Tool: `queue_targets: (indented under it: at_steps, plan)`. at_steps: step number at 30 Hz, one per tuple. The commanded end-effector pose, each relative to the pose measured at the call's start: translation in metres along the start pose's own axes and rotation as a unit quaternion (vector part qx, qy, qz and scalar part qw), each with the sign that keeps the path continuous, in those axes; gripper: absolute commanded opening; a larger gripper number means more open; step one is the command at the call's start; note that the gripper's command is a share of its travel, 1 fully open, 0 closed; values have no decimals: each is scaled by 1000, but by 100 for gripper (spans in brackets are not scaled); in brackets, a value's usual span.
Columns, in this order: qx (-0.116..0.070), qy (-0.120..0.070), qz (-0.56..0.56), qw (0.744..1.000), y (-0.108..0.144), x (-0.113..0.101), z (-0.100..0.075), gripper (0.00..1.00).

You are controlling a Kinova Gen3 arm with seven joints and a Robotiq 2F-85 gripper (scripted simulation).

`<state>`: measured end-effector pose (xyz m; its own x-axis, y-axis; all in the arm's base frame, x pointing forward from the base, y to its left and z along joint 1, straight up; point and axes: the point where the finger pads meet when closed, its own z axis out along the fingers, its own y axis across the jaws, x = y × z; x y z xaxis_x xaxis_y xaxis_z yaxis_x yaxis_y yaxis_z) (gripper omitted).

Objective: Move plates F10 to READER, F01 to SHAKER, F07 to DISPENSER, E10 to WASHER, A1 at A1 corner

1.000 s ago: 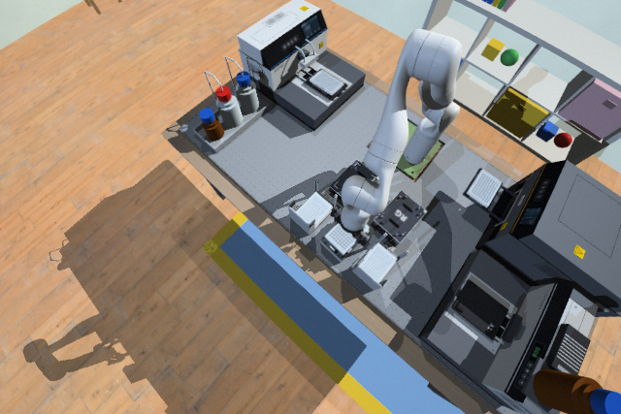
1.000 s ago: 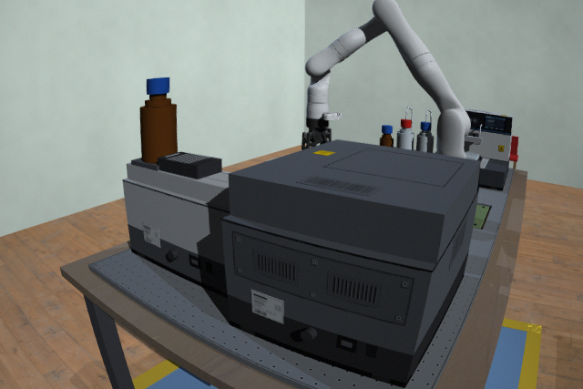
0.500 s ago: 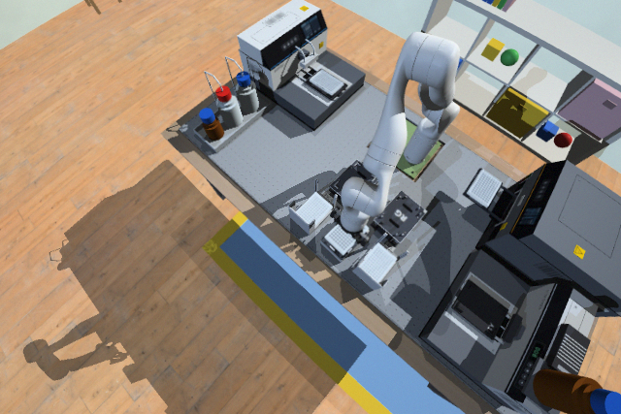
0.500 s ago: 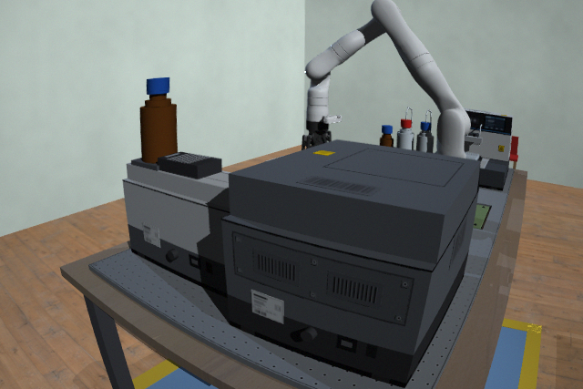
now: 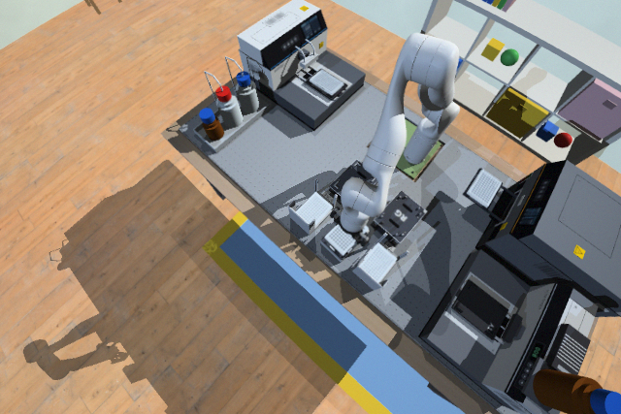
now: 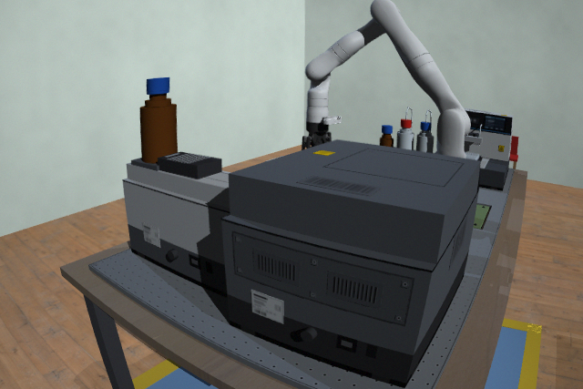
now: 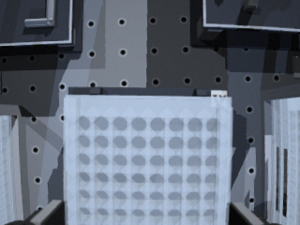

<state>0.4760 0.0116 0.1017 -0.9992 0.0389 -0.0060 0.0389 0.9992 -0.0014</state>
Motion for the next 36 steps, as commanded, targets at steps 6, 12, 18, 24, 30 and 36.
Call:
queue_targets:
  at_steps: [6, 12, 18, 24, 30, 36]
  plan:
    - [0, -1, 0, 1000, 0, -1, 7, 94]
    - [0, -1, 0, 1000, 0, -1, 14, 94]
    - [0, -1, 0, 1000, 0, -1, 14, 94]
    - [0, -1, 0, 1000, 0, -1, 14, 94]
    - [0, -1, 0, 1000, 0, -1, 13, 94]
    - [0, -1, 0, 1000, 0, -1, 13, 94]
